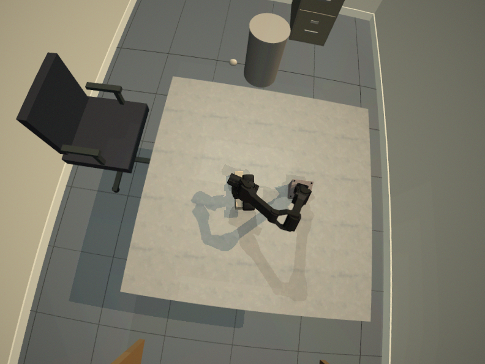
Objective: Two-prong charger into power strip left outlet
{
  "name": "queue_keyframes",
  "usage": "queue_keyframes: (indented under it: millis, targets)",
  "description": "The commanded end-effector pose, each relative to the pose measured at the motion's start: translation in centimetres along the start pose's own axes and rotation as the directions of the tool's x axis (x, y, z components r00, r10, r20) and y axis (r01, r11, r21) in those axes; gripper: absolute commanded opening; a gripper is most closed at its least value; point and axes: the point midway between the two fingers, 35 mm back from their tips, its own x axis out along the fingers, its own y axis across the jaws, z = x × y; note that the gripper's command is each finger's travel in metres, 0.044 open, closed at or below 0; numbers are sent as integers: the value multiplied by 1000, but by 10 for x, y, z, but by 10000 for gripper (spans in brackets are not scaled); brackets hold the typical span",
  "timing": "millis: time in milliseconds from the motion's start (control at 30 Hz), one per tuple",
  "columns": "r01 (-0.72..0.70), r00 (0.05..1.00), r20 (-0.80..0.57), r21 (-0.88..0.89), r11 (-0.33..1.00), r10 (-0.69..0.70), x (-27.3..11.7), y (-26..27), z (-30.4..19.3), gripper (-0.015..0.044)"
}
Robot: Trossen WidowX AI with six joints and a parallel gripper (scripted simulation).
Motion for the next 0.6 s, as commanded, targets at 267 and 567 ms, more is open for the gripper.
queue_keyframes:
  millis: [267, 567]
  targets:
    - [-3, 1000, 15, -16, 1000, 3, -1, 2, 6, 0]
    - [-3, 1000, 15, -16, 1000, 3, -2, 2, 7, 0]
